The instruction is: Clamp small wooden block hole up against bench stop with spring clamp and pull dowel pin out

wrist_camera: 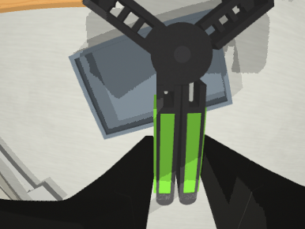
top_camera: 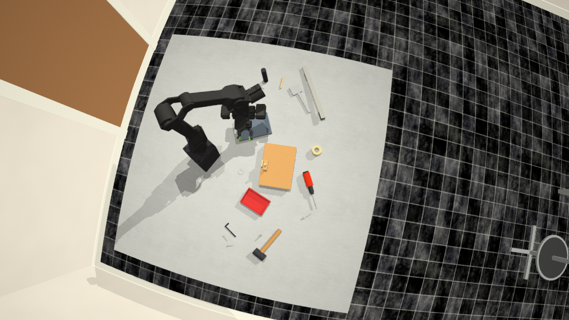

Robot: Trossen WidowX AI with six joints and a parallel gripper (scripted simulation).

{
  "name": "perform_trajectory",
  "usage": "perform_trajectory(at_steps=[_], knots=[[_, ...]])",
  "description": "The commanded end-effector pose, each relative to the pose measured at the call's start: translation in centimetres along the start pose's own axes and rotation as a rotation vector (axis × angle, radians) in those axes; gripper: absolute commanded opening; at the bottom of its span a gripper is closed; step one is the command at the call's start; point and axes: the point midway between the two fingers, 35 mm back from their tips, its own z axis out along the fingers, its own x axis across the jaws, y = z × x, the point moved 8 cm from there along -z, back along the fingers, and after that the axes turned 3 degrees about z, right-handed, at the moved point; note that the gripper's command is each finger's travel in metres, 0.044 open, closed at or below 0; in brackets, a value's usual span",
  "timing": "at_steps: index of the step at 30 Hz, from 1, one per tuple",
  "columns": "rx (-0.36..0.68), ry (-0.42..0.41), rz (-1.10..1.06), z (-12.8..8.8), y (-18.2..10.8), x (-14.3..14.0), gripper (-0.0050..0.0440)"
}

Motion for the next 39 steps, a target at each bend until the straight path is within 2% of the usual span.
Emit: perform_trajectory(at_steps=[1,39], knots=[[0.001,-0.001,0.003,0.1,0.0,0.6,0.0],[0.002,-0.002,0.04,0.3,1.1,4.1,0.0]])
